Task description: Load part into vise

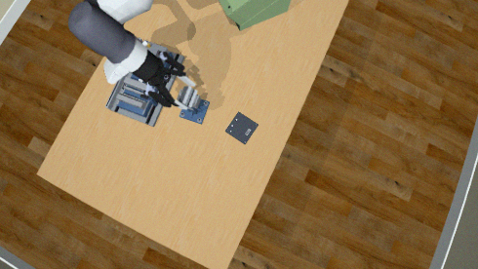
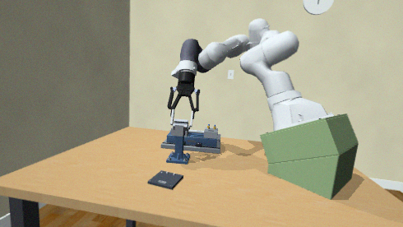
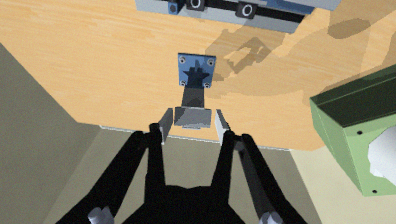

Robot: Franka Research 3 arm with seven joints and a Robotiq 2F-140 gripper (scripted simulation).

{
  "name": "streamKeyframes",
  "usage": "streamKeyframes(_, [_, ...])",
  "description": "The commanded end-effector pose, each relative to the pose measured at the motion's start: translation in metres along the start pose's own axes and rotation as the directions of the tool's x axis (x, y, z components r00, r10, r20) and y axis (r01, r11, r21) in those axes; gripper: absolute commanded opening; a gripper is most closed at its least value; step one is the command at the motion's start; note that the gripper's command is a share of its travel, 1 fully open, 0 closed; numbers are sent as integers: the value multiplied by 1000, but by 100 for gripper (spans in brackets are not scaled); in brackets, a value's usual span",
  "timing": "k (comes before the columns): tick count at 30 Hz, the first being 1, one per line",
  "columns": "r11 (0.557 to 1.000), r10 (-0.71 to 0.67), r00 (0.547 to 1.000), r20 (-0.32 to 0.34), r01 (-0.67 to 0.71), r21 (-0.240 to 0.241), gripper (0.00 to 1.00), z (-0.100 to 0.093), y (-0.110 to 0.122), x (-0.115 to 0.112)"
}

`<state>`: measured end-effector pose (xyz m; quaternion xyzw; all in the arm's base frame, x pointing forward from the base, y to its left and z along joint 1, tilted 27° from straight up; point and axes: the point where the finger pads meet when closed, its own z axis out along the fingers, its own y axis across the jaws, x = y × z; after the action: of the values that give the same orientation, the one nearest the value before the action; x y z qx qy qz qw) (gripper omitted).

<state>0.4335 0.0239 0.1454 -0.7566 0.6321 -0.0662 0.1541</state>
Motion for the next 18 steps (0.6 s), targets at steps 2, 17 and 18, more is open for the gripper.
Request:
streamKeyframes(2, [999,51,998,-29,-51,8,51,-1,-2,-2])
streamKeyframes(17, [999,52,986,-156,-51,8,51,0,-2,-5])
streamKeyframes(18, [999,52,985,-165,-51,8,51,0,-2,-5])
